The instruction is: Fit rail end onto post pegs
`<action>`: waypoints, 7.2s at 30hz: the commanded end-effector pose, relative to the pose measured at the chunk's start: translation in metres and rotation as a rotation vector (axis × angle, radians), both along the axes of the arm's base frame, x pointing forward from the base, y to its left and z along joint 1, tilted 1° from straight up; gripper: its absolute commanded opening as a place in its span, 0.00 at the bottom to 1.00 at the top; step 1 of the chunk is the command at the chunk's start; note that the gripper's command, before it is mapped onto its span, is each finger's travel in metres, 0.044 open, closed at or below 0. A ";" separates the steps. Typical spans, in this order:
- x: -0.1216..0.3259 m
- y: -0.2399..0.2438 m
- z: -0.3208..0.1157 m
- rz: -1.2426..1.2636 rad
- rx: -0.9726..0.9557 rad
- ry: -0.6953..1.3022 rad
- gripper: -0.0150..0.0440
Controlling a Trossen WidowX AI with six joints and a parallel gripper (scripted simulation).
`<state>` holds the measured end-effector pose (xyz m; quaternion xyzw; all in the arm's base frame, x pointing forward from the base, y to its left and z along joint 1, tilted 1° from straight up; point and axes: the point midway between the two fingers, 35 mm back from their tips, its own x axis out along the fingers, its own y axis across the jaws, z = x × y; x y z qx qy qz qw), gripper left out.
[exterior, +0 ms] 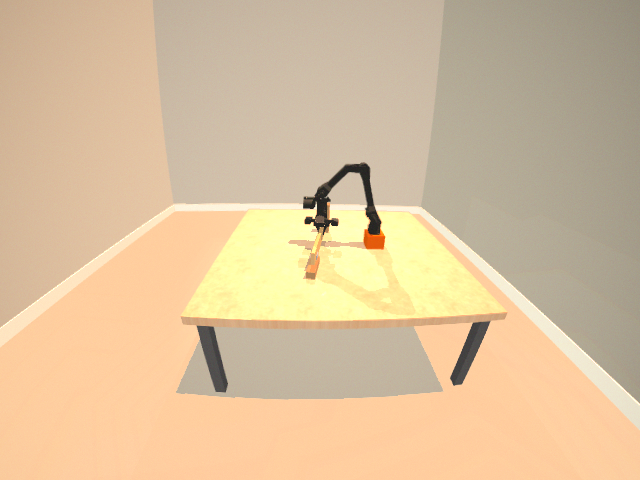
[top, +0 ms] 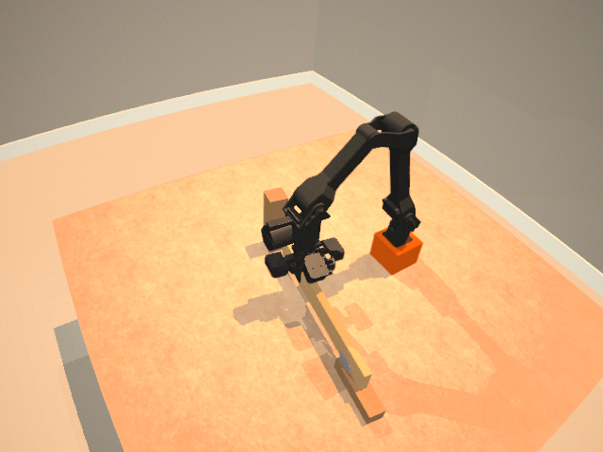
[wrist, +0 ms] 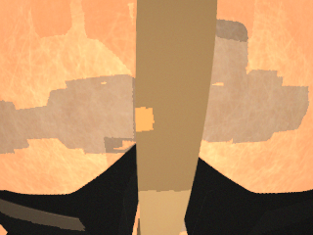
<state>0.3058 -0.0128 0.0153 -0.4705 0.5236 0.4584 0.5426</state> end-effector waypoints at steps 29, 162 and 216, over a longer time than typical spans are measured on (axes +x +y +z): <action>-0.001 -0.009 0.001 0.000 0.003 -0.004 0.25; -0.005 -0.048 0.000 0.000 -0.001 -0.004 0.25; -0.005 -0.044 -0.001 0.000 -0.001 -0.003 0.25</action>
